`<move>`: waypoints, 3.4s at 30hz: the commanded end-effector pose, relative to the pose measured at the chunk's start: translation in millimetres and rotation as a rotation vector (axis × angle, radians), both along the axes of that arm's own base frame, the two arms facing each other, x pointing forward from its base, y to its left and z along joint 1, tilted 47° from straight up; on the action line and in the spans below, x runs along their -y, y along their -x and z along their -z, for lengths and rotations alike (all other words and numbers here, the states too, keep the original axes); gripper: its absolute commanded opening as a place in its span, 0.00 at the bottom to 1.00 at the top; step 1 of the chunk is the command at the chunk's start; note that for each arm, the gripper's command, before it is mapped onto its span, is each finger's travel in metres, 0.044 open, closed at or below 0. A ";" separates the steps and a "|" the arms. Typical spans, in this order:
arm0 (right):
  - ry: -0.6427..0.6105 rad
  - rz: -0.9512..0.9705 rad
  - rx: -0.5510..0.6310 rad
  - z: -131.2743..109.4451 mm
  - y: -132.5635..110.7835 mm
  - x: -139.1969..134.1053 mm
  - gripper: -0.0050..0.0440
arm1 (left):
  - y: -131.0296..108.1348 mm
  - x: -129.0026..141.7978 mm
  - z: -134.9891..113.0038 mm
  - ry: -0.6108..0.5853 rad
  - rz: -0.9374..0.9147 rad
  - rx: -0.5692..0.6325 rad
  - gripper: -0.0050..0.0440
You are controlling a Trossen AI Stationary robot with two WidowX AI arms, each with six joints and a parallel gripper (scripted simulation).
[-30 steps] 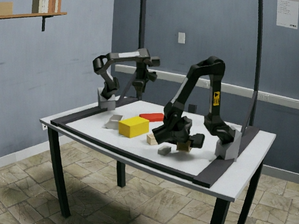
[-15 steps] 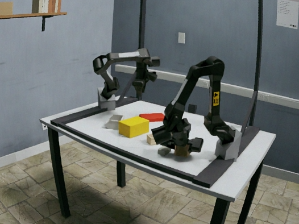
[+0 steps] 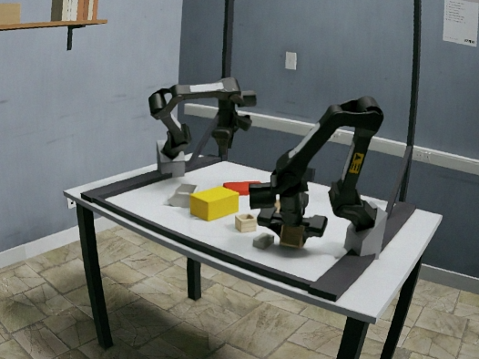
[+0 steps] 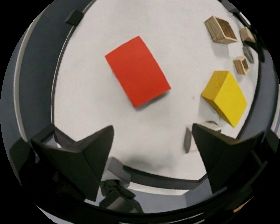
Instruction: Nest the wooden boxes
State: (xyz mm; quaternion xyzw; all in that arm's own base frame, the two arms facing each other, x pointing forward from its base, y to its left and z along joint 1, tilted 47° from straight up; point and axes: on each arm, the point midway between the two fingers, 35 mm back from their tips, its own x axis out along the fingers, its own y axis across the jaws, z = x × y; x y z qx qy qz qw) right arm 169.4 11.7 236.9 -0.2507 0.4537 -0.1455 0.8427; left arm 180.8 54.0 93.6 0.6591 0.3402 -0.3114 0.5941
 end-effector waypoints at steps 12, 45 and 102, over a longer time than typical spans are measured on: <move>-0.001 -0.001 0.007 -1.5 -0.2 -0.6 0.92 | 0.3 7.7 3.1 -0.141 -0.102 0.001 0.00; -0.001 -0.001 0.007 -1.5 -0.2 -0.6 0.92 | -6.3 25.6 5.5 -0.471 -0.340 0.037 0.00; -0.001 -0.001 0.007 -1.5 -0.2 -0.6 0.92 | -19.4 41.3 31.9 -1.051 -0.778 0.091 0.00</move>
